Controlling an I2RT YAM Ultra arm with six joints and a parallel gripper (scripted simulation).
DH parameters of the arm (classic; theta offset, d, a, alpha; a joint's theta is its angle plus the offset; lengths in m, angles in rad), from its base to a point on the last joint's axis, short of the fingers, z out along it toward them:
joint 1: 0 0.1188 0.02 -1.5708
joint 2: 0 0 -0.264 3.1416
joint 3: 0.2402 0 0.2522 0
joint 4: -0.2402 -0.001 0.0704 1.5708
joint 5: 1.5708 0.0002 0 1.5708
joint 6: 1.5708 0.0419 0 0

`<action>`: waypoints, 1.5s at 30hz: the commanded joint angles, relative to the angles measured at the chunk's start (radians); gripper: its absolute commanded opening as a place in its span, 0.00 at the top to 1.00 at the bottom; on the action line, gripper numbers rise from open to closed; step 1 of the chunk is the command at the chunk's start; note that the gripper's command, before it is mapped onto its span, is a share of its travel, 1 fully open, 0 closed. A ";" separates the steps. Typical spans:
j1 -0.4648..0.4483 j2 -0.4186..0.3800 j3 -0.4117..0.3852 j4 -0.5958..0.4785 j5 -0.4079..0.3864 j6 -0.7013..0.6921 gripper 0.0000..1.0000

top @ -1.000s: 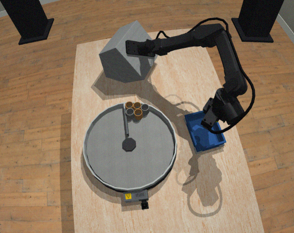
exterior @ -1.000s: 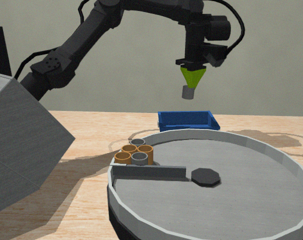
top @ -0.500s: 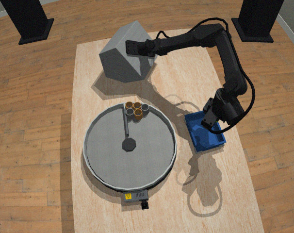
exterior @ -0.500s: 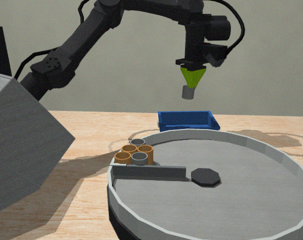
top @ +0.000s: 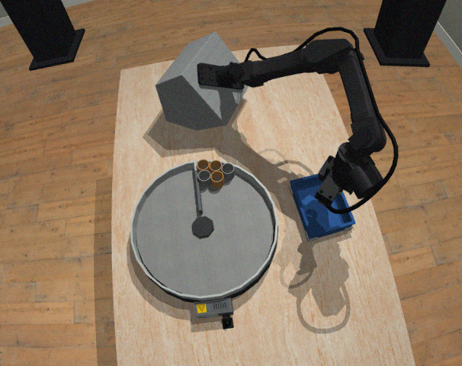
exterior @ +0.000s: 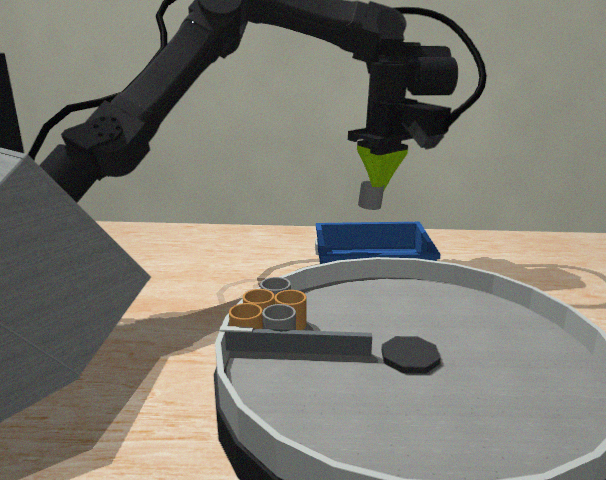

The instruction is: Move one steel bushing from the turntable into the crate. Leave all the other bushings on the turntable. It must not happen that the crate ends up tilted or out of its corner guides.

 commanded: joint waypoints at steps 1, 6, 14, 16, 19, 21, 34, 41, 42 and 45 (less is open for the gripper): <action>0.029 -0.016 -0.053 0.100 0.043 0.058 1.00; 0.068 0.015 -0.103 0.176 0.067 0.098 1.00; 0.084 0.009 -0.122 0.261 0.093 0.144 1.00; 0.085 0.006 -0.119 0.262 0.094 0.144 1.00; 0.085 0.006 -0.119 0.263 0.095 0.145 1.00; 0.085 0.006 -0.119 0.264 0.095 0.145 1.00; 0.085 0.006 -0.119 0.254 0.095 0.141 1.00; 0.085 0.006 -0.119 0.254 0.095 0.141 1.00; 0.085 0.006 -0.119 0.254 0.095 0.141 1.00; 0.085 0.006 -0.119 0.254 0.095 0.141 1.00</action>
